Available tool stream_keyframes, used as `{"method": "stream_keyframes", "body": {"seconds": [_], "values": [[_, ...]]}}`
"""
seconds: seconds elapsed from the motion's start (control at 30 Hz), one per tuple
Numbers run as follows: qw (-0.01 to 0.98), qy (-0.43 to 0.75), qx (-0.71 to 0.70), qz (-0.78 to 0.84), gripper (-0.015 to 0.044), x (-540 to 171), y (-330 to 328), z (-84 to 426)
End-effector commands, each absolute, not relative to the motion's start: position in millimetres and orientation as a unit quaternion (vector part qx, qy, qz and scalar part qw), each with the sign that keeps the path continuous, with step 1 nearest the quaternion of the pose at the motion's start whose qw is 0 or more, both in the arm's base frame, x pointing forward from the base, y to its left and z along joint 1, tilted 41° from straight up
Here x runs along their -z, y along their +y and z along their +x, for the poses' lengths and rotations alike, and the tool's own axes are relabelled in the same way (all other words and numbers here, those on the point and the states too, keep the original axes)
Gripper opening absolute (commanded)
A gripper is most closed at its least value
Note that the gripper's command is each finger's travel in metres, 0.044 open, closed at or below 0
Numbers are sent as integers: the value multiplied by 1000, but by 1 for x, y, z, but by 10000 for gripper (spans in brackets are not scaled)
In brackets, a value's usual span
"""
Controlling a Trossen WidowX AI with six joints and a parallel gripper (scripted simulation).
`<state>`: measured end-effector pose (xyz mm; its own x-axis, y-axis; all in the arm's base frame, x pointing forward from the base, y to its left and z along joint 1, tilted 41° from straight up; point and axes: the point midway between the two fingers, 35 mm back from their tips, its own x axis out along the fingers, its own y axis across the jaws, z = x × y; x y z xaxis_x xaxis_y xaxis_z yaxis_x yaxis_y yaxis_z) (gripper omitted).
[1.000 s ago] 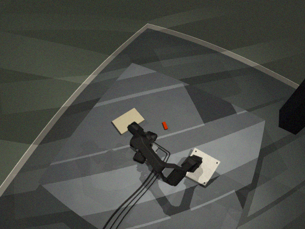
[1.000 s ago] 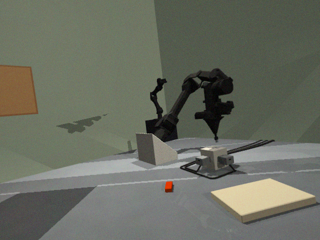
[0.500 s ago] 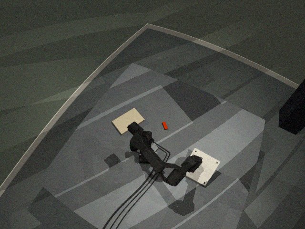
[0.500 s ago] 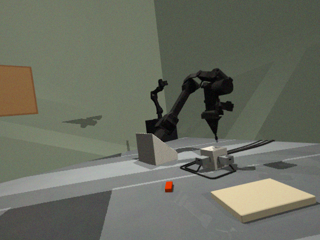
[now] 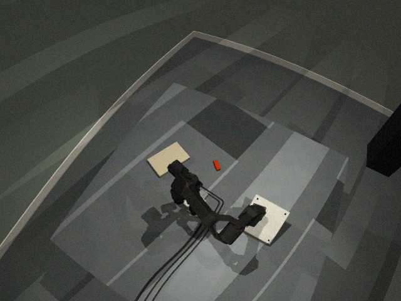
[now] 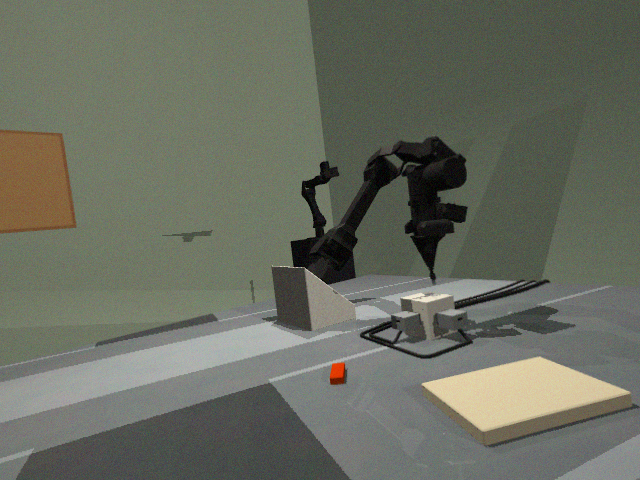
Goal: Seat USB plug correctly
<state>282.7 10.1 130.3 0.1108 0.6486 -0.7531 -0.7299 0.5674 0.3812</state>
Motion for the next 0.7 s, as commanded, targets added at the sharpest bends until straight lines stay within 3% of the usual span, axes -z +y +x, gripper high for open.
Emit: {"method": "stream_keyframes", "body": {"seconds": [0.0,0.67], "values": [[742,459,-483,-74,0,-130,10,283],[698,320,-585,-262,0,-130,10,283]]}}
